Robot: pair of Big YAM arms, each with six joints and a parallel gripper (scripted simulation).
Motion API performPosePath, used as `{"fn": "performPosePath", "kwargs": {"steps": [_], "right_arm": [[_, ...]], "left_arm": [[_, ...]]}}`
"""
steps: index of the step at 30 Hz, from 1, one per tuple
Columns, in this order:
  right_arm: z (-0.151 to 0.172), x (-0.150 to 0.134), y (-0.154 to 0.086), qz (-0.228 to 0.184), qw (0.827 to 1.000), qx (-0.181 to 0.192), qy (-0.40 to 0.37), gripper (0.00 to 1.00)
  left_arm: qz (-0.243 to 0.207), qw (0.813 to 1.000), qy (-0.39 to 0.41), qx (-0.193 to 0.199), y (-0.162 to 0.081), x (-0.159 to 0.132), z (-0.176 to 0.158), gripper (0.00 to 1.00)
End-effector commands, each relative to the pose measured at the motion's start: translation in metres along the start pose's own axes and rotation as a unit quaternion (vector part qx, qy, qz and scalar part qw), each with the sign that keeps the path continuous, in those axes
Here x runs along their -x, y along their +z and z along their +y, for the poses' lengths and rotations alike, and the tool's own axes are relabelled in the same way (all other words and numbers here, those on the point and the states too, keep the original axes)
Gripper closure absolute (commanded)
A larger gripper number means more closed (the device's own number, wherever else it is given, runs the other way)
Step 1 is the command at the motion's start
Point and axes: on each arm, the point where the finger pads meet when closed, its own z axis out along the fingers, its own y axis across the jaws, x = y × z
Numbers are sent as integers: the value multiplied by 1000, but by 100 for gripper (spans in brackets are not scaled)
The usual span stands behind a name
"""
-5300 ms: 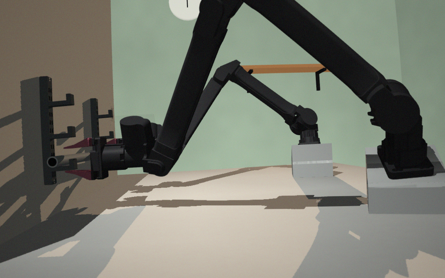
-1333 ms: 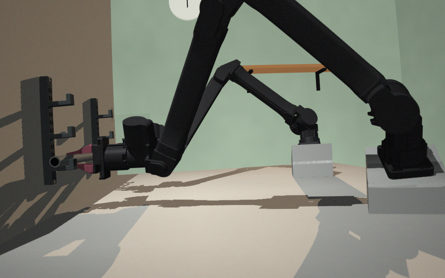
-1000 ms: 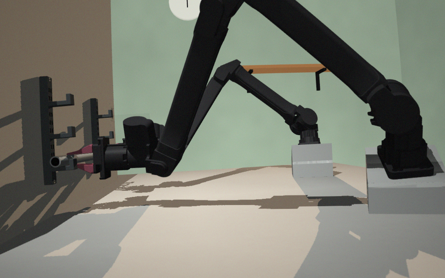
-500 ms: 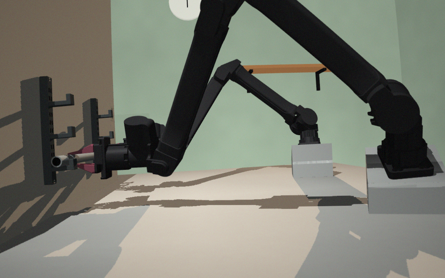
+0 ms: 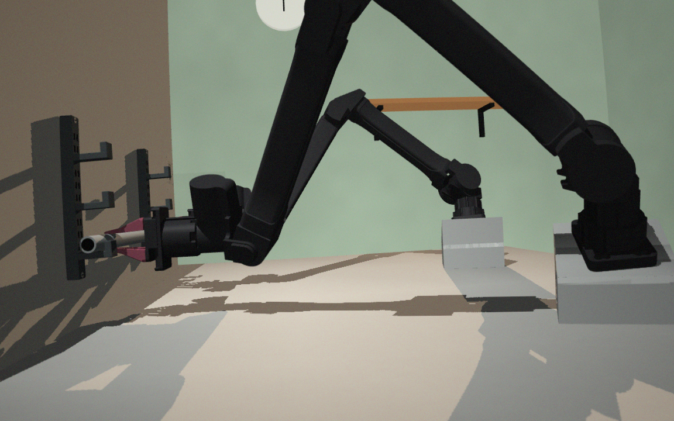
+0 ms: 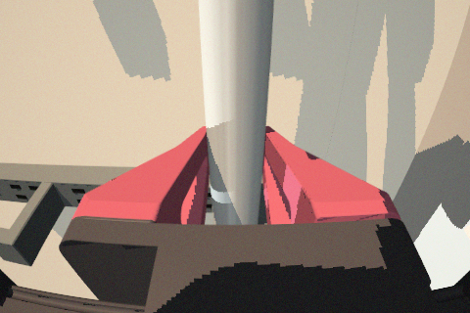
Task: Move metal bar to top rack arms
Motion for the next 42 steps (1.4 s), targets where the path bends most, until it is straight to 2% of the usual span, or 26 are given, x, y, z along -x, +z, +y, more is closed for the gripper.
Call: {"fn": "performPosePath", "kwargs": {"steps": [1,24,30,42], "right_arm": [[-16,-15,4,14,1000,-4,3,100],[-40,-16,8,14,1000,-4,3,100],[-45,-16,10,14,1000,-4,3,100],[-59,-18,13,14,1000,-4,3,100]], "left_arm": [[13,1000,-13,17,7,-9,33,100],[13,1000,-13,17,11,-9,56,100],[13,1000,-13,17,18,-12,84,100],[13,1000,-13,17,22,-13,97,100]]}}
